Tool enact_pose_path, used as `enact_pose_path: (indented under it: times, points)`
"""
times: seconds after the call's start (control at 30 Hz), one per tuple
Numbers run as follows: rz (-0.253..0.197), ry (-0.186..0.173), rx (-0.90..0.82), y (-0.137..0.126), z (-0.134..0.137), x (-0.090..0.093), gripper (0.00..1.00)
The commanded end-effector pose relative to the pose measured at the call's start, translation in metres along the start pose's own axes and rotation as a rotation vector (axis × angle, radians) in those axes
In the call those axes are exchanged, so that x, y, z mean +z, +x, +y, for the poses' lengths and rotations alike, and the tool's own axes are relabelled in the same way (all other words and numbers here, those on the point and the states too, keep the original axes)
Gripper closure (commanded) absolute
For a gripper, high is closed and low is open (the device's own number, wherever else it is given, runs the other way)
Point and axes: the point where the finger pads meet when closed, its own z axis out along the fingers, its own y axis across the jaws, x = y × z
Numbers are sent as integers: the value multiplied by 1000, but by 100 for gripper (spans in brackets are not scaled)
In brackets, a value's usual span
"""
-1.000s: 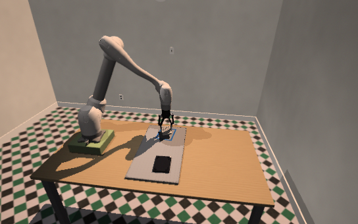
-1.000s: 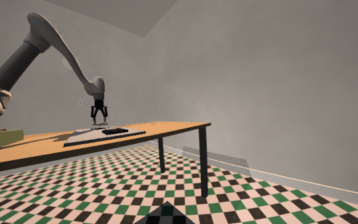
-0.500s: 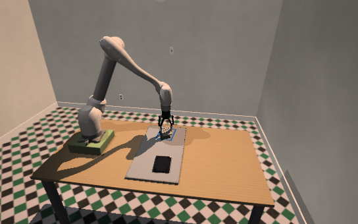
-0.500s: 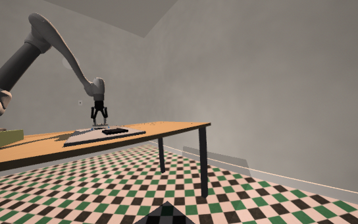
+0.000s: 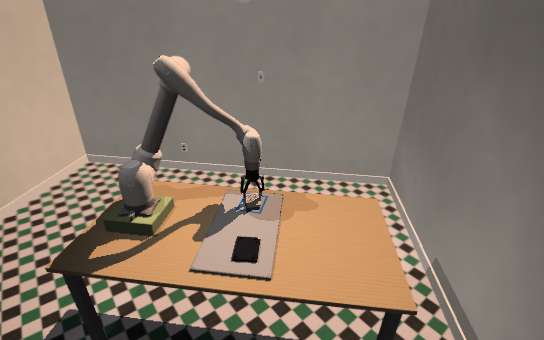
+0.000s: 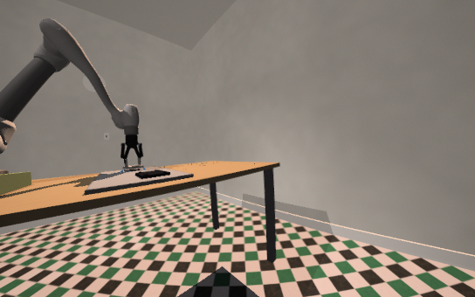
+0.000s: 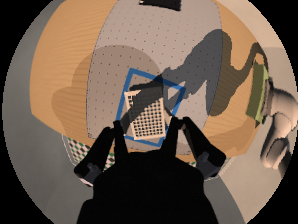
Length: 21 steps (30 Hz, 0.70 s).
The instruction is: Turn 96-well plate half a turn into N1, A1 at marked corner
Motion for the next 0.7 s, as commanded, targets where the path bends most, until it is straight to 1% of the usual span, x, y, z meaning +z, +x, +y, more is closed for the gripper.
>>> enact_pose_path:
  times: [0.0, 0.67]
  points:
    - [0, 0, 0, 0, 0, 2, 100]
    - [0, 0, 0, 0, 0, 12, 100]
